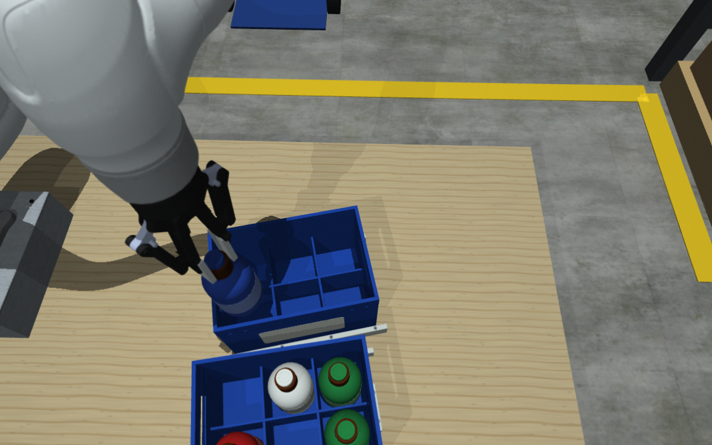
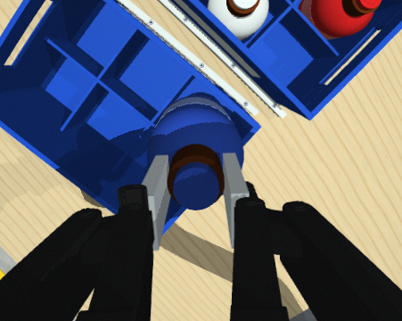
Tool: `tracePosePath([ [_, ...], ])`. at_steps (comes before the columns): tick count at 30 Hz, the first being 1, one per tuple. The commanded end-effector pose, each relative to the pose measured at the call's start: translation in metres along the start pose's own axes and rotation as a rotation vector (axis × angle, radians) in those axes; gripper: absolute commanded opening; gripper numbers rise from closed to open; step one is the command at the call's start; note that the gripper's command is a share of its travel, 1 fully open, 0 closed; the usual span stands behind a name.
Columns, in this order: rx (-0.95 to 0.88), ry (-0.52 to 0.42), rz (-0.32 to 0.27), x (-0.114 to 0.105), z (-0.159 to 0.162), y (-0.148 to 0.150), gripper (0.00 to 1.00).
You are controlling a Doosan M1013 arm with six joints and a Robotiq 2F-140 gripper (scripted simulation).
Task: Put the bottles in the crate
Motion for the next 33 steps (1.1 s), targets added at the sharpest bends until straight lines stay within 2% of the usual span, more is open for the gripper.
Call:
tracePosePath([
  [1, 0.000, 0.000, 0.000, -0.0001, 0.0042, -0.0013, 0.00],
  [33, 0.000, 0.000, 0.000, -0.0001, 0.0017, 0.0013, 0.00],
])
Point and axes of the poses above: the point where the finger pads meet when closed, its own x axis out along the fingers, its own y axis across the jaws, z = x × y, the point moved 6 cm from there along -x, back along the fingers, and after that the axes turned 9 degrees about x, right-handed, at the moved point
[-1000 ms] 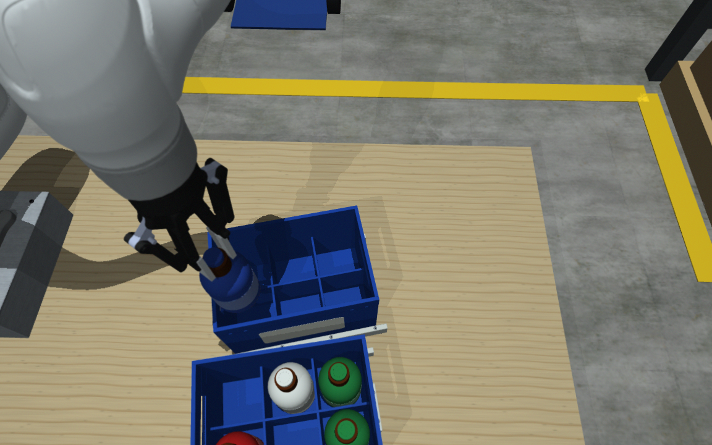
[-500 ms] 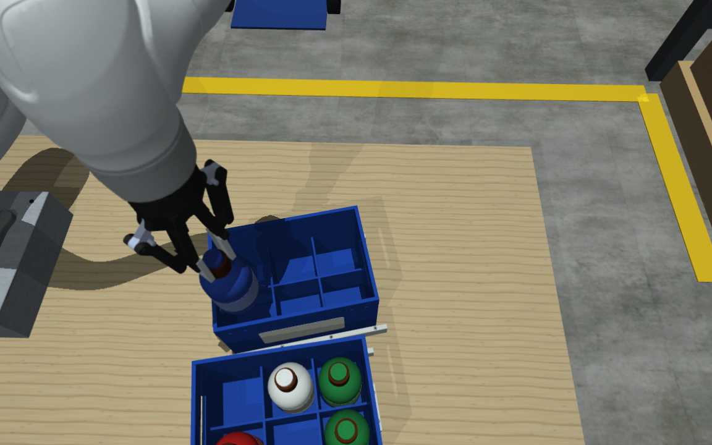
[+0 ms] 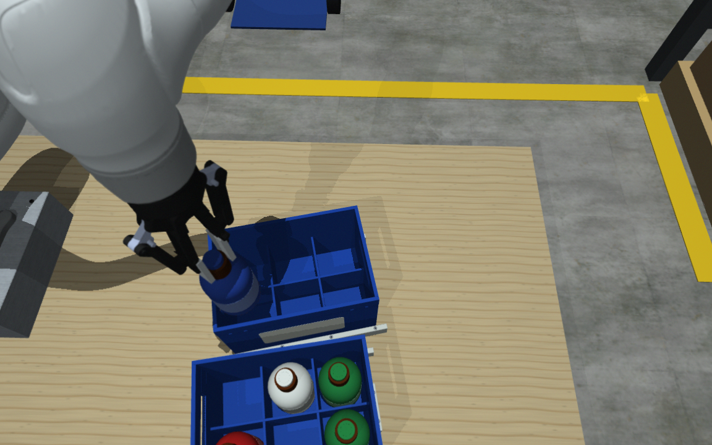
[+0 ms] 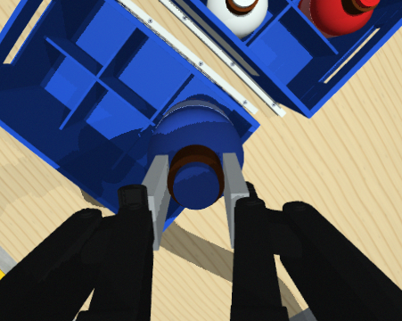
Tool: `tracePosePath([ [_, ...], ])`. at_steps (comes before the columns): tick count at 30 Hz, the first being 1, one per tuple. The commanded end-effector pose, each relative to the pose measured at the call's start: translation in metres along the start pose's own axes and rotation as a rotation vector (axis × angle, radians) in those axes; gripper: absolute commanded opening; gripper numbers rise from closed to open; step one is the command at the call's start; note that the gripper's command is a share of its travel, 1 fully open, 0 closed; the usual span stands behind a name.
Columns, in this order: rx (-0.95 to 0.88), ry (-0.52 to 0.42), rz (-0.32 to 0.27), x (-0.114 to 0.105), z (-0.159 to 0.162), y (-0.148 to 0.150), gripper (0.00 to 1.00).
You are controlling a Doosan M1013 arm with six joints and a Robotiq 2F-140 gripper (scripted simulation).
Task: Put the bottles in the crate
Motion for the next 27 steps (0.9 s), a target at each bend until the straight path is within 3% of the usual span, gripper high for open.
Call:
tracePosePath([
  [1, 0.000, 0.000, 0.000, -0.0001, -0.0001, 0.0001, 0.00],
  [27, 0.000, 0.000, 0.000, 0.0079, -0.0006, 0.0006, 0.00],
])
Point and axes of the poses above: the point where the finger pads meet when closed, its own x axis out along the fingers, its own y axis across the jaws, z = x × y, the point moved 6 cm from there along -x, back along the fingers, and after that the axes turned 9 degrees about x, right-handed, at the moved point
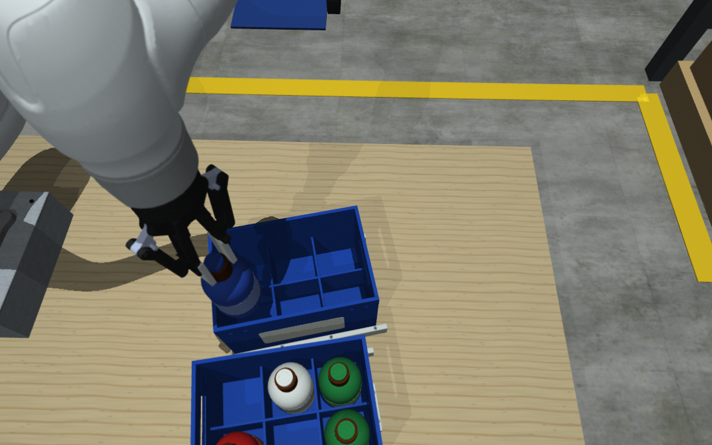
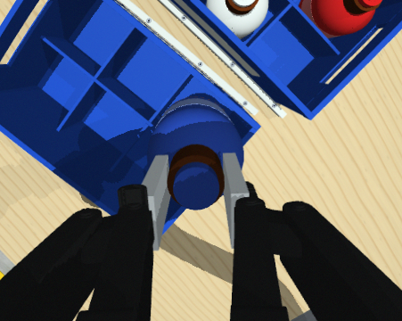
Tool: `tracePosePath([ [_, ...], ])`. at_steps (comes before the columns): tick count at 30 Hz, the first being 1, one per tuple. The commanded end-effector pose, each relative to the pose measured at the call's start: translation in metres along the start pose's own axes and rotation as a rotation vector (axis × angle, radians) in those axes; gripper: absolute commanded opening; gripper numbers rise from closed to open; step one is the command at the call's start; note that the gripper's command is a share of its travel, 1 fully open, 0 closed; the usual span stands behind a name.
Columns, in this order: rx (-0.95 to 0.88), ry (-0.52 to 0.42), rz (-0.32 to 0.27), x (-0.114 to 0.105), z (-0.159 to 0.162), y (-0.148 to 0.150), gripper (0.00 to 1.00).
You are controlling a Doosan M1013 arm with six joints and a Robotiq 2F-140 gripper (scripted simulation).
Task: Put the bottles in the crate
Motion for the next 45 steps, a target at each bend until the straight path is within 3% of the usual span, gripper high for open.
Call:
tracePosePath([
  [1, 0.000, 0.000, 0.000, 0.002, 0.000, 0.000, 0.00],
  [45, 0.000, 0.000, 0.000, 0.040, 0.000, 0.000, 0.00],
])
Point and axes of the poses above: the point where the finger pads meet when closed, its own x axis out along the fingers, its own y axis across the jaws, z = x × y, the point moved 6 cm from there along -x, back along the fingers, and after that the axes turned 9 degrees about x, right-handed, at the moved point
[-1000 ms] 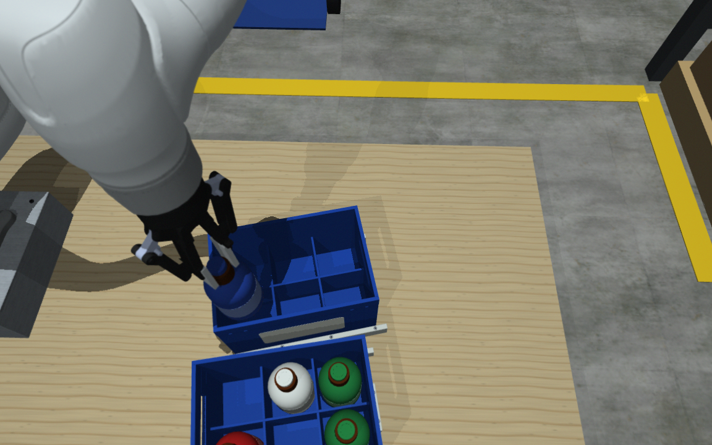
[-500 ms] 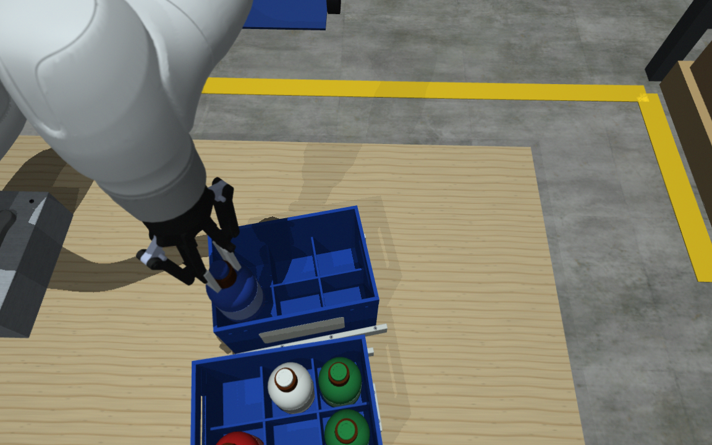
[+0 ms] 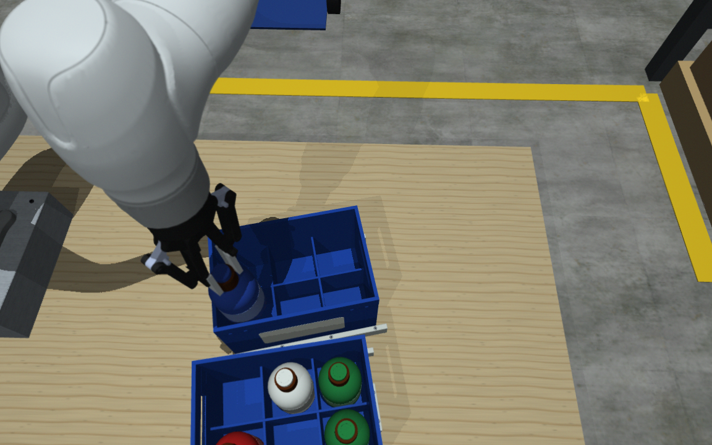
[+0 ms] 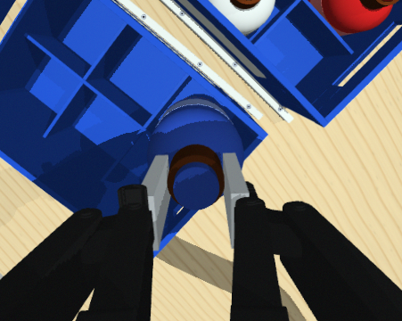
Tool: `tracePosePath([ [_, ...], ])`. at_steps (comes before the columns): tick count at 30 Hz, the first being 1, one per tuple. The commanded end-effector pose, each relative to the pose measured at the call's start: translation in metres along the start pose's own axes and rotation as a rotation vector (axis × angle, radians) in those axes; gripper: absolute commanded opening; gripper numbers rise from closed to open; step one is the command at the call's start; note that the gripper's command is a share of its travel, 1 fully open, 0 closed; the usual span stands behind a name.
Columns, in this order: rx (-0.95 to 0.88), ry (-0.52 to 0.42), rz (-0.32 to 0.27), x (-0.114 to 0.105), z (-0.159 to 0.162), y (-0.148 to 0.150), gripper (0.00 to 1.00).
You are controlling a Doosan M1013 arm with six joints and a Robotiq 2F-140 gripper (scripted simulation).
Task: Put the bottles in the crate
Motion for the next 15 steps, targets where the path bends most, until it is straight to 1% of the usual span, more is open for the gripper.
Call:
tracePosePath([
  [1, 0.000, 0.000, 0.000, 0.002, 0.000, 0.000, 0.00],
  [15, 0.000, 0.000, 0.000, 0.014, 0.000, 0.000, 0.00],
])
Point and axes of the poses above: the point where the finger pads meet when closed, its own x axis out along the fingers, its own y axis across the jaws, z = x × y, the point moved 6 cm from there along -x, back along the fingers, and after that the axes turned 9 degrees about x, right-handed, at the moved point
